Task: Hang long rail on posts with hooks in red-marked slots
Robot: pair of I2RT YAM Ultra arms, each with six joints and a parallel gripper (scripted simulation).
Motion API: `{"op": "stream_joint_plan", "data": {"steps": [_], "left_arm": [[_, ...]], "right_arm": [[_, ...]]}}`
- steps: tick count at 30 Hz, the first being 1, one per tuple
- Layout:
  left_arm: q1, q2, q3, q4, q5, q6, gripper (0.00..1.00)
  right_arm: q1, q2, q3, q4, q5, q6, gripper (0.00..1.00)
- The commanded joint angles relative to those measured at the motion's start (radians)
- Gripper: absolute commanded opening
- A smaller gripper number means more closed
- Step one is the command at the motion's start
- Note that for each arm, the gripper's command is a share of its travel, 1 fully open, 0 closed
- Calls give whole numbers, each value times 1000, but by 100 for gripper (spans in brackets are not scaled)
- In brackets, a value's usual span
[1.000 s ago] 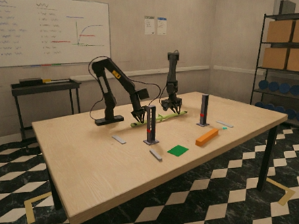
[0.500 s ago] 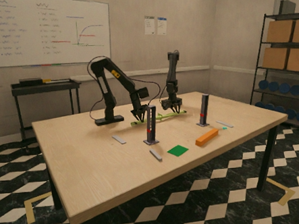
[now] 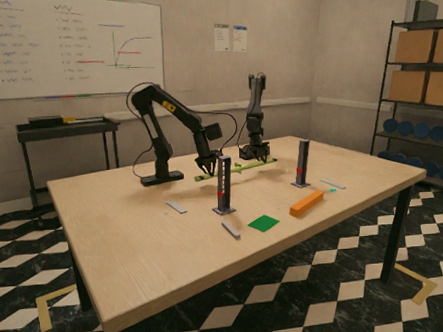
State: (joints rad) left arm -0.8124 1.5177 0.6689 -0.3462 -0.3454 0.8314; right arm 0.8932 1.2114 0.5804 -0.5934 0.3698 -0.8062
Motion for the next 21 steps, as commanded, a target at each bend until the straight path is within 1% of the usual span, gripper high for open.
{"op": "stream_joint_plan", "data": {"steps": [1,8,10,21], "left_arm": [[28,-12,64,-25,-30,26,19],[86,65,140,0,-11,86,19],[86,65,140,0,-11,86,19],[159,200,277,25,15,157,19]], "right_arm": [[-51,-13,50,-1,12,-66,19],[-154,46,89,63,-27,-169,19],[-154,46,89,63,-27,-169,19],[-291,169,166,156,-83,-301,19]]}}
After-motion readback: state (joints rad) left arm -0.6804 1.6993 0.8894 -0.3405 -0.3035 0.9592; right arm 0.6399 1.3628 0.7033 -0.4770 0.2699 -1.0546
